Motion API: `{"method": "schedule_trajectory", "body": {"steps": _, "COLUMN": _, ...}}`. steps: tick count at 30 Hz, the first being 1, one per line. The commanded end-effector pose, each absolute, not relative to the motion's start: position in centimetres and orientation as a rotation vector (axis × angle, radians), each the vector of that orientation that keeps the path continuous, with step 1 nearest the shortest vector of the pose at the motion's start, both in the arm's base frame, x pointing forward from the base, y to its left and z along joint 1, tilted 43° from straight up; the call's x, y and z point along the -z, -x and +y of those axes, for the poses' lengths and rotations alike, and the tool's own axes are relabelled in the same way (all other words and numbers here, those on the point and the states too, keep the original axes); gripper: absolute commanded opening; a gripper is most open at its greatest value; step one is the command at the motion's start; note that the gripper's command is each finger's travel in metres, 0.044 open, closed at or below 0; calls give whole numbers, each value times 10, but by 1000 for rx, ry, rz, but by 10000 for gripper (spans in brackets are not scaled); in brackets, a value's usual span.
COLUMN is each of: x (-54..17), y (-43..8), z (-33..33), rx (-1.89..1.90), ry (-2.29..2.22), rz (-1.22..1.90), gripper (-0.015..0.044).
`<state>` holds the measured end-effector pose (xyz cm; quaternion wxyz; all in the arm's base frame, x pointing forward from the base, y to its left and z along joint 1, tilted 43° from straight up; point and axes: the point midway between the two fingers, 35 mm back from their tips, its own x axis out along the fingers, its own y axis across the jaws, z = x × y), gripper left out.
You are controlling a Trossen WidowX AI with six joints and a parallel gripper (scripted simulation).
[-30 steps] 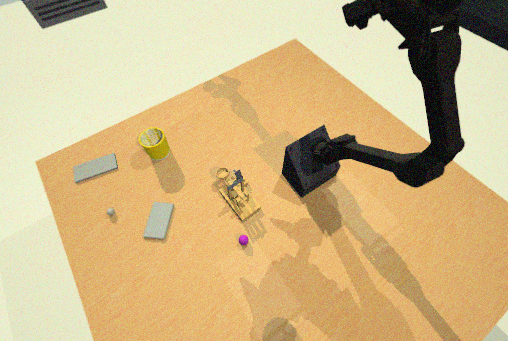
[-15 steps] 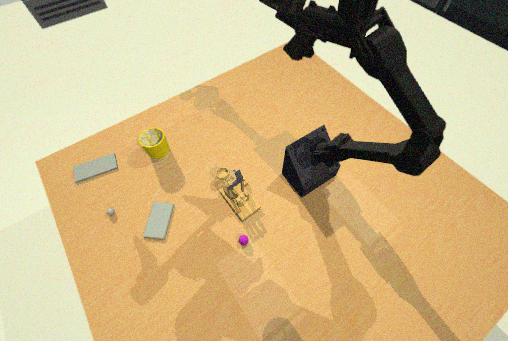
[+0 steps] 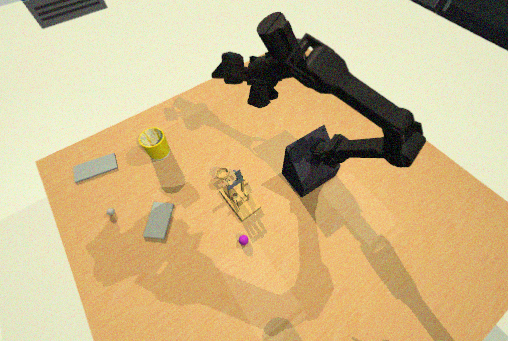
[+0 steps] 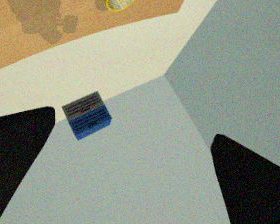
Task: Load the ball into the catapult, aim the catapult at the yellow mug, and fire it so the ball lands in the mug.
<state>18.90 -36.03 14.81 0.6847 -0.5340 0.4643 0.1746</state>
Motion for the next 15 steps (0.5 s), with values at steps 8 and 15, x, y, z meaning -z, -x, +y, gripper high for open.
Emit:
{"method": "schedule_trajectory", "body": {"steps": 8, "x": -87, "y": -260, "z": -266, "rx": -759, "ry": 1049, "rz": 831, "gripper": 440}}
{"method": "schedule_trajectory", "body": {"steps": 15, "x": -60, "y": -284, "z": -201, "rx": -974, "ry": 945, "rz": 734, "gripper": 440}}
